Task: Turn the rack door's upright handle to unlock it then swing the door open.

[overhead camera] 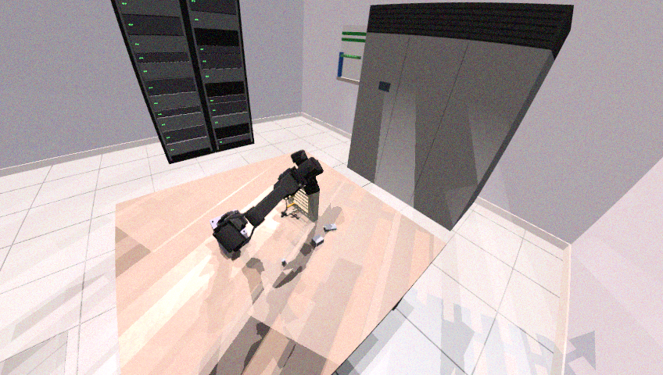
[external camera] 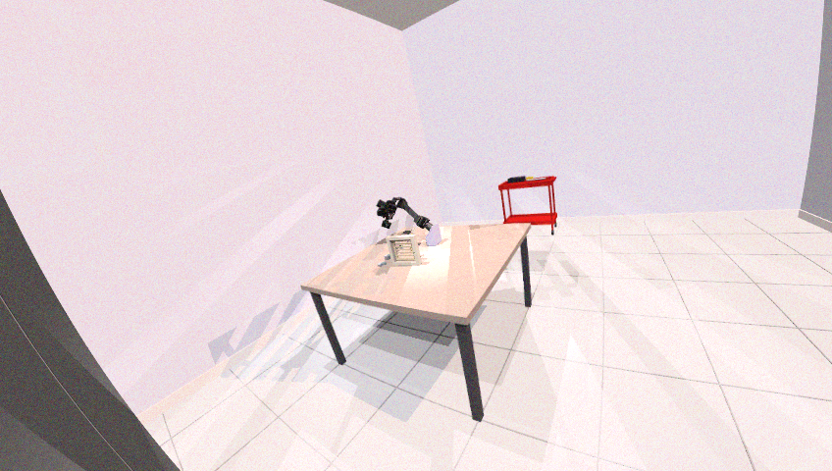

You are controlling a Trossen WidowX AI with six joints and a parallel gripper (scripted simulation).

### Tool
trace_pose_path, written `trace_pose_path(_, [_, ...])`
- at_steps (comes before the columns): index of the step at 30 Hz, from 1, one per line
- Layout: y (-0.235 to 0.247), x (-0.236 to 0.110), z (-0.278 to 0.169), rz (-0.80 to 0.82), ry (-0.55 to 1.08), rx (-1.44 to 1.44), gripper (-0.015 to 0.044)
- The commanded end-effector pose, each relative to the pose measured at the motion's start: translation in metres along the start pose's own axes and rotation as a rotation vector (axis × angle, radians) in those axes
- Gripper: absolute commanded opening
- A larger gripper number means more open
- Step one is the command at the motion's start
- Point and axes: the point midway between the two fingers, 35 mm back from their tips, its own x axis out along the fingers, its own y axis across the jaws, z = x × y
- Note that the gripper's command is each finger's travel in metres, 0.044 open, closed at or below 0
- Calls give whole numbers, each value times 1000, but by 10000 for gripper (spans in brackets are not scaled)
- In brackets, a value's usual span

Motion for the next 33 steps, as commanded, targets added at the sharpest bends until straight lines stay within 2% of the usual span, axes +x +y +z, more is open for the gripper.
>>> trace_pose_path(1, [4,14,-16,-46,112,7,287])
trace_pose_path(16, [13,39,-69,-228,446,-31,287])
trace_pose_path(33, [18,44,-117,-488,741,-173,287])
